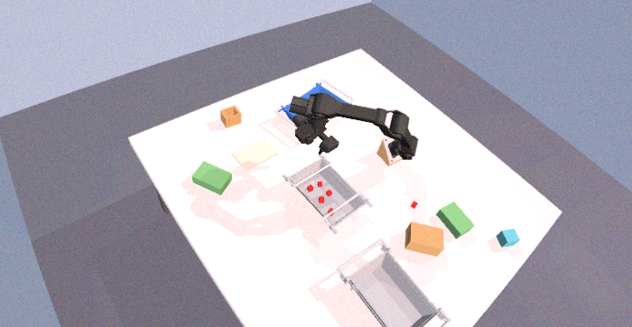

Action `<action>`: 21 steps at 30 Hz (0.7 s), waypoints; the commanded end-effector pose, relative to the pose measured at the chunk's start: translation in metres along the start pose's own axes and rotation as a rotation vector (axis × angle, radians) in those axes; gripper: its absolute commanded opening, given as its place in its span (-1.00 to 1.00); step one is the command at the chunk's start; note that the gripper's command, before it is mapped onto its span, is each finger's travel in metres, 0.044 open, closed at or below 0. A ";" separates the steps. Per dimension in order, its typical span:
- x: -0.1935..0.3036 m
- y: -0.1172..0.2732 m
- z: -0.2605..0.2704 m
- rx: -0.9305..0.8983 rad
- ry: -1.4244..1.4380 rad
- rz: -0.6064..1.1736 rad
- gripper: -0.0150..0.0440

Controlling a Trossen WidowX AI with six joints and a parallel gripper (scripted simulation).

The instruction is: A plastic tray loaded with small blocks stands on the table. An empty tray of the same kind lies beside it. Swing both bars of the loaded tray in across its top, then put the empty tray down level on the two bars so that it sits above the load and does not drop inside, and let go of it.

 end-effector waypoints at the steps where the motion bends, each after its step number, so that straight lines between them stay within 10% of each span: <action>1: 0.053 0.004 -0.045 0.015 0.013 0.006 1.00; 12: 0.215 -0.011 -0.117 -0.011 0.110 0.012 1.00; 21: 0.224 -0.014 -0.119 -0.015 0.116 0.011 1.00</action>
Point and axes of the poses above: the point midway between the two fingers, 35 mm back from their tips, its own y axis back along the fingers, its own z axis across the jaws, x = y × z, the point moved 6 cm from there along y, back along the fingers, and after that the axes turned 1 degree about -y, right-handed, at the moved point
